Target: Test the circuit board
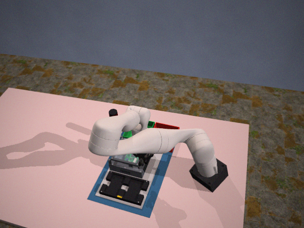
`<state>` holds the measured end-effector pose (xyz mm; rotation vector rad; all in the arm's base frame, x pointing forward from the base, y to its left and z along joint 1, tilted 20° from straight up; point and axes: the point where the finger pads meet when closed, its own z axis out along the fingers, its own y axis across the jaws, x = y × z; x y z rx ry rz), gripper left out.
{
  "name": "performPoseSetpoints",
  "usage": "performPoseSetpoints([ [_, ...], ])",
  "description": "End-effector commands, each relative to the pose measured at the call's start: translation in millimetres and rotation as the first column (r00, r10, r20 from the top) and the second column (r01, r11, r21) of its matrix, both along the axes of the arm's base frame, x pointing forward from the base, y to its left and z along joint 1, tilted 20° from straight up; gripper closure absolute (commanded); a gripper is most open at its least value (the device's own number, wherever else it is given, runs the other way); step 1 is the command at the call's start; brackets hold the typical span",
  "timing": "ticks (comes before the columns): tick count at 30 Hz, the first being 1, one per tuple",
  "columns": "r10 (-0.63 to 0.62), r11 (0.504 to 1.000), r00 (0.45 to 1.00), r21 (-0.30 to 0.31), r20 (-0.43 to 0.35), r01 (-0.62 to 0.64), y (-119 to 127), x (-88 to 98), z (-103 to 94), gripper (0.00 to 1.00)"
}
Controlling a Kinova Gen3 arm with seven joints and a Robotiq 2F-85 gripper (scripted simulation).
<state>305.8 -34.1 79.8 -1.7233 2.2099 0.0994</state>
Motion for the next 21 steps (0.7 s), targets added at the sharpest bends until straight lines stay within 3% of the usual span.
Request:
performPoseSetpoints([
  [1, -0.006, 1.000, 1.000, -0.002, 0.000, 0.006, -0.1, -0.2, -3.8, 1.00],
  [21, 0.003, 1.000, 1.000, -0.003, -0.002, -0.003, 5.8, 4.2, -26.1, 1.00],
])
